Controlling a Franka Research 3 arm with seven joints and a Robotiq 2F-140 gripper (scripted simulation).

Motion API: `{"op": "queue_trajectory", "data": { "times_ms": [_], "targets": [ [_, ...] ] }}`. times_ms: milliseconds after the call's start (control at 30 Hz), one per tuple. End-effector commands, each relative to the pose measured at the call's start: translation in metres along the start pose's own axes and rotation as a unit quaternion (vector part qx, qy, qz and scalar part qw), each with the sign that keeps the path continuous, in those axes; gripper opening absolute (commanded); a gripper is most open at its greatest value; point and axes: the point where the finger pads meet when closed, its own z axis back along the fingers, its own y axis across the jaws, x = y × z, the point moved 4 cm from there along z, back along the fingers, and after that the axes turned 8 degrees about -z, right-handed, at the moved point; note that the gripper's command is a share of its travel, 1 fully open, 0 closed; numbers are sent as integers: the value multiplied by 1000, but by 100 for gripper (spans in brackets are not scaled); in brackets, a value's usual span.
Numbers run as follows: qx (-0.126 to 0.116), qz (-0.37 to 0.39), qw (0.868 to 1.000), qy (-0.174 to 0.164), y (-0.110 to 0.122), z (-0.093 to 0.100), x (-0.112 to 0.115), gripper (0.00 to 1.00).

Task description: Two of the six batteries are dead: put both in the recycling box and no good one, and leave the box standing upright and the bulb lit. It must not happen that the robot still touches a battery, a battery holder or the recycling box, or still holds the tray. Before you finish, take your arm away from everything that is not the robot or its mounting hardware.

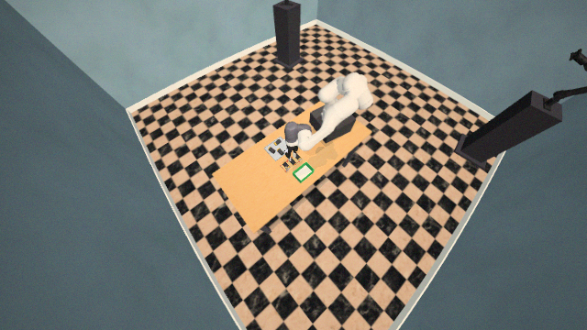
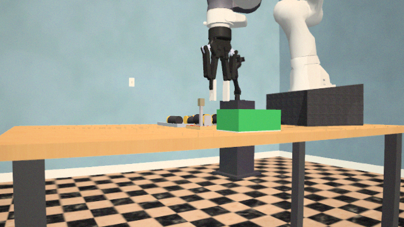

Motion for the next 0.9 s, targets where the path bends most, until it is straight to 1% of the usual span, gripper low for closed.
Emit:
{"op": "queue_trajectory", "data": {
  "times_ms": [0,33,100,167,200,867],
  "targets": [
    [-2,-3,1000,0,0,15,0,29],
    [-2,-3,1000,0,0,24,0,29],
    [-2,-3,1000,0,0,24,0,29],
    [-2,-3,1000,0,0,37,0,29],
    [-2,-3,1000,0,0,40,0,29],
    [-2,-3,1000,0,-2,40,1,29]
  ]
}}
